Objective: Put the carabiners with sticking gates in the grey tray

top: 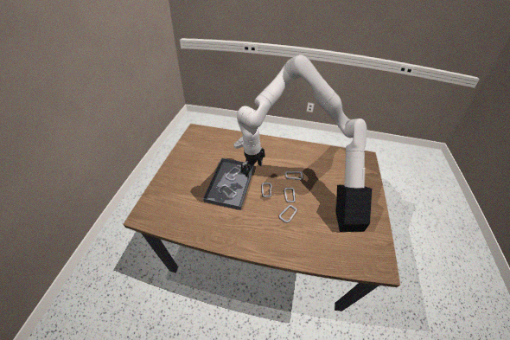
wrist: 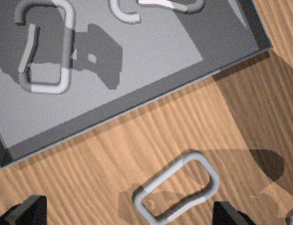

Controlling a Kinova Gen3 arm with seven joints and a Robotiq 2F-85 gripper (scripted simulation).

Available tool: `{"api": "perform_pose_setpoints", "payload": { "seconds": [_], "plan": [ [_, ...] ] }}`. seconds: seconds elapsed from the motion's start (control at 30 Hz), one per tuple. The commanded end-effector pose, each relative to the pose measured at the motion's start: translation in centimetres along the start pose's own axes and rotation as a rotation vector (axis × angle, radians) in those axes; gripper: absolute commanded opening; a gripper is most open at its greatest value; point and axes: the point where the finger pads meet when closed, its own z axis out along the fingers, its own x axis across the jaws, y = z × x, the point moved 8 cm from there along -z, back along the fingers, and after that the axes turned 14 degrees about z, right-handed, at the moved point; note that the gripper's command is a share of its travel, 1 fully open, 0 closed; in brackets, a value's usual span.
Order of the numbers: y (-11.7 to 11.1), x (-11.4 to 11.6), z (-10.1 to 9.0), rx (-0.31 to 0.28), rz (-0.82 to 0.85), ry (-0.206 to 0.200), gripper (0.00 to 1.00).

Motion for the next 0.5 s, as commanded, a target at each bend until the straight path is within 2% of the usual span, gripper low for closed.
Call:
{"api": "perform_pose_setpoints", "payload": {
  "seconds": [0.0, 0.03, 0.07, 0.2, 0.33, 0.47],
  "plan": [
    [-0.1, 0.1, -0.8, 0.005, 0.0, -0.013, 1.0],
    [-0.1, 0.1, -0.8, 0.005, 0.0, -0.013, 1.0],
    [4.2, 5.0, -3.5, 0.014, -0.002, -0.03, 1.0],
    [4.4, 5.3, -3.7, 0.014, -0.002, -0.03, 1.0],
    [5.8, 6.9, -4.7, 0.014, -0.002, -0.03, 1.0],
    [5.8, 6.9, -4.7, 0.014, -0.002, -0.03, 1.0]
  ]
}}
